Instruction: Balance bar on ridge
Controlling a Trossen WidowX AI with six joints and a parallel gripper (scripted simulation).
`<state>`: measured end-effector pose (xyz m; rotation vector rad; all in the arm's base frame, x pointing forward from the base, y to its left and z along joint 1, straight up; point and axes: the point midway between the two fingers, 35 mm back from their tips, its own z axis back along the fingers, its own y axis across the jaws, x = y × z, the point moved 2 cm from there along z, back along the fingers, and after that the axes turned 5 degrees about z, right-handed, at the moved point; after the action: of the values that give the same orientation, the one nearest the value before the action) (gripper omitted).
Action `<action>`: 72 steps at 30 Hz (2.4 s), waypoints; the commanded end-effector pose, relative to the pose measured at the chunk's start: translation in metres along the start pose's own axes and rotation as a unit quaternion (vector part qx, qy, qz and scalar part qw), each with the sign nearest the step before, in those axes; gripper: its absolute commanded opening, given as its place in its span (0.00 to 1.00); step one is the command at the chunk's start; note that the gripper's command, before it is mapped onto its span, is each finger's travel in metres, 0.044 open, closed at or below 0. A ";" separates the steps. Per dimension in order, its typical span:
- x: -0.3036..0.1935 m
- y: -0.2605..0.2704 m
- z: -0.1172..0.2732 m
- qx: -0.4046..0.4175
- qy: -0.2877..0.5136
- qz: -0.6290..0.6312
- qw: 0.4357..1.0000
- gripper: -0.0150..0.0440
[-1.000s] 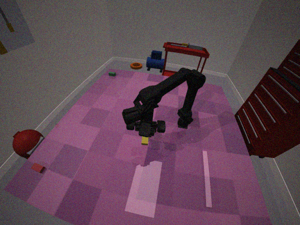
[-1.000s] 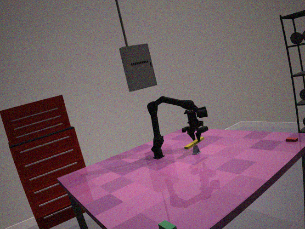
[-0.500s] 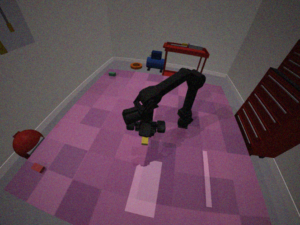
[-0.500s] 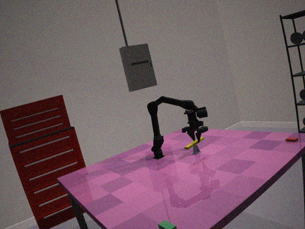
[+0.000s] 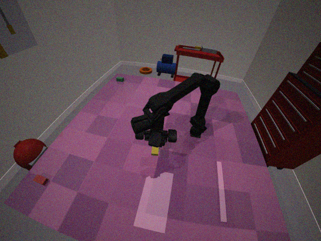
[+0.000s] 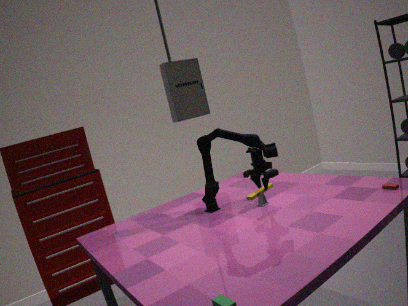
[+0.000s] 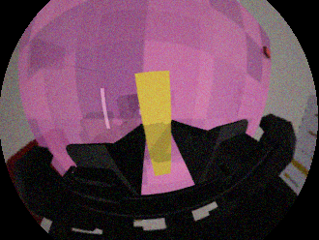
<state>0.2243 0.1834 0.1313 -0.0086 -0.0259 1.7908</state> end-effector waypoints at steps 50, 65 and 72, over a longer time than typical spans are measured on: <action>0.000 0.000 -0.005 0.000 -0.001 -0.002 1.000 0.25; 0.000 0.000 -0.006 0.000 -0.001 -0.002 1.000 0.25; 0.000 0.000 -0.006 0.000 -0.001 -0.002 1.000 0.25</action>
<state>0.2241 0.1835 0.1267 -0.0077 -0.0281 1.7908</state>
